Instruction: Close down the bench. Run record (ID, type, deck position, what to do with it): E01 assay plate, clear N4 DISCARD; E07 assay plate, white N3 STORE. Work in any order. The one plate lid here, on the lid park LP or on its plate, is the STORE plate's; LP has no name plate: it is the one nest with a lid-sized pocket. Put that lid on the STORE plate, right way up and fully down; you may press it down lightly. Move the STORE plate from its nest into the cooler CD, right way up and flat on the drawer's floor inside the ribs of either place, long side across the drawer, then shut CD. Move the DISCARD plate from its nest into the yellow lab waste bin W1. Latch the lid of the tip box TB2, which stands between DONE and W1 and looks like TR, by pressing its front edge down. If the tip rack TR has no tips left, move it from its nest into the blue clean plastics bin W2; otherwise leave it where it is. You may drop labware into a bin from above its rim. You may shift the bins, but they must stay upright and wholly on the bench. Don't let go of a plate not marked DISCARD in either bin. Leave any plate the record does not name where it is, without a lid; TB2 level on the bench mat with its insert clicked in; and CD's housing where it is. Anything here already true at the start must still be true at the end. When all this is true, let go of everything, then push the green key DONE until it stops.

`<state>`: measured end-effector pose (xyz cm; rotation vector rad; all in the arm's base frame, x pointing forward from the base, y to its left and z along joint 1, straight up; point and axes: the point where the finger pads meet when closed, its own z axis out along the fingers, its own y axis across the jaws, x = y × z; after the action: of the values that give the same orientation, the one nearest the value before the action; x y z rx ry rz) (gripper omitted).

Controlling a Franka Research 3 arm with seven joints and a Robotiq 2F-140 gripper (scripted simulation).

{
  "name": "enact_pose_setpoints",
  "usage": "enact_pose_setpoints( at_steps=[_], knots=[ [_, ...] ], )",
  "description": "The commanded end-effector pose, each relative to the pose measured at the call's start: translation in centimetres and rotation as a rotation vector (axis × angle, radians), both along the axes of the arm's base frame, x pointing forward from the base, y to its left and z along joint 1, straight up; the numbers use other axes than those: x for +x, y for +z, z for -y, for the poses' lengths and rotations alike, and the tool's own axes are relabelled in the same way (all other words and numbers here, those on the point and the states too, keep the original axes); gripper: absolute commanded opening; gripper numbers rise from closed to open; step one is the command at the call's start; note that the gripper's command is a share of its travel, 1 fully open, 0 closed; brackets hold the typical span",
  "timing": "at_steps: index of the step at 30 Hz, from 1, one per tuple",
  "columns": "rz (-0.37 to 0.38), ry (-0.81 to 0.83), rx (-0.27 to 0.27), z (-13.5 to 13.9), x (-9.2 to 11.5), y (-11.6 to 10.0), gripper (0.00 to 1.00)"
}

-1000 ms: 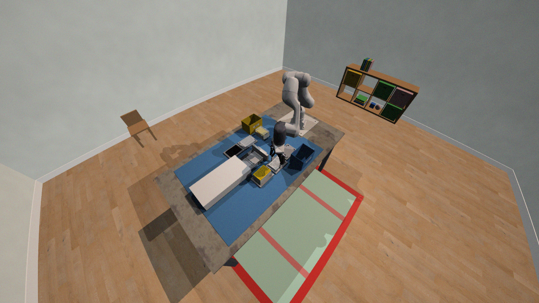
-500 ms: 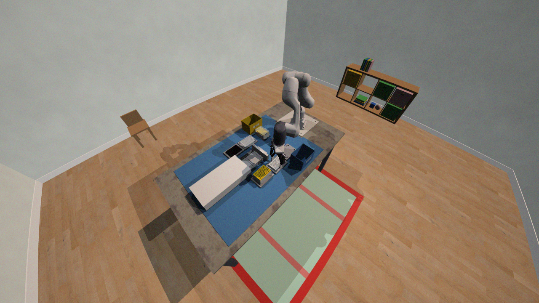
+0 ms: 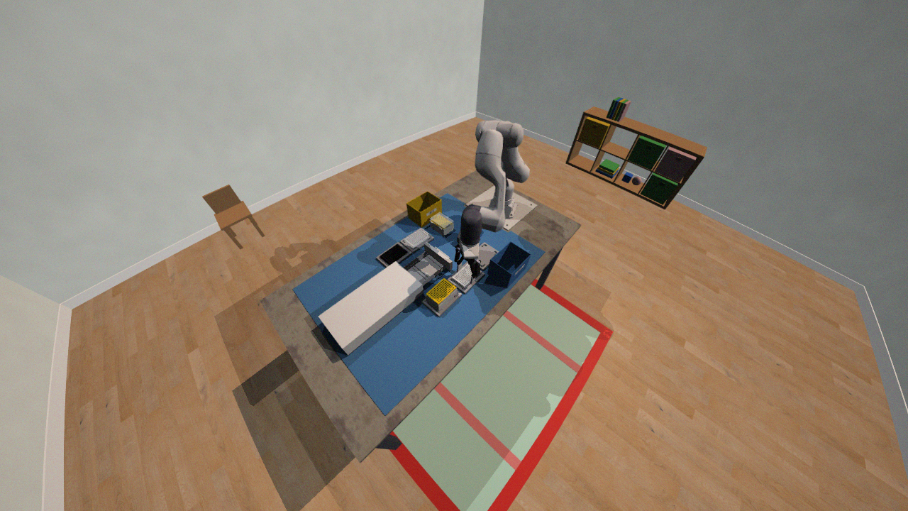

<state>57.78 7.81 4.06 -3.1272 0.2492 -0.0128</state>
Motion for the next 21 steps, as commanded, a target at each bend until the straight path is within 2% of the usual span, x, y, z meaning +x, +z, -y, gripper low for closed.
enact_pose_setpoints(
  at_steps=[1,21],
  knots=[
    [-0.001,-0.001,-0.001,-0.06,-0.09,0.16,0.0],
    [-0.001,-0.001,-0.001,-0.05,-0.09,0.76,0.0]
  ],
)
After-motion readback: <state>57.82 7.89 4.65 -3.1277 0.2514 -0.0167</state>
